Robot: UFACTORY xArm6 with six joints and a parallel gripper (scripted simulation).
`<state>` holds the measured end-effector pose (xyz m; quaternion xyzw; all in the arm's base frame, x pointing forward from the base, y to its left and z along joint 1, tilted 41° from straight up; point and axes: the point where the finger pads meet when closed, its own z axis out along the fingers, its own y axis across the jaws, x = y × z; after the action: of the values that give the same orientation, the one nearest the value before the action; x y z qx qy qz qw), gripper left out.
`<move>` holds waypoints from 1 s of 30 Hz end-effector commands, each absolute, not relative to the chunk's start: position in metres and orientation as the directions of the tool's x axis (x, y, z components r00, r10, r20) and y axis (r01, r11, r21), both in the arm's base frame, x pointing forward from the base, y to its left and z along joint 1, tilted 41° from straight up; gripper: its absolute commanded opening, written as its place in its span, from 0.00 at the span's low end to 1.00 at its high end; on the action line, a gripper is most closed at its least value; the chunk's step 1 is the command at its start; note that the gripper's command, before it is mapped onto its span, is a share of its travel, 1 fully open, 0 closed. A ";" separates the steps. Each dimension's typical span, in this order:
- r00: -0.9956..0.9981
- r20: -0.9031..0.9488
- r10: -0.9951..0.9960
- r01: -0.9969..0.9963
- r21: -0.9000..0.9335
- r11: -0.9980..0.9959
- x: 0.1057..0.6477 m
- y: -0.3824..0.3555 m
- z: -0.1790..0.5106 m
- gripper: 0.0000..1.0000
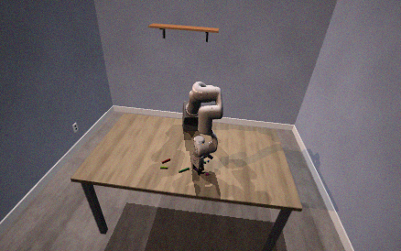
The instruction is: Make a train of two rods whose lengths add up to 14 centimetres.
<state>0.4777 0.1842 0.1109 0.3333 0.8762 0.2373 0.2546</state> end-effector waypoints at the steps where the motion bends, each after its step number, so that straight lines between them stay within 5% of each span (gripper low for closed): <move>1: -0.647 -0.290 0.706 0.462 0.587 0.665 0.478 0.184 0.112 0.61; 30: -0.647 -0.290 0.706 0.462 0.587 0.665 0.475 0.183 0.116 0.61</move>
<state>0.4762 0.1836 0.1122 0.3336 0.8761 0.2368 0.2551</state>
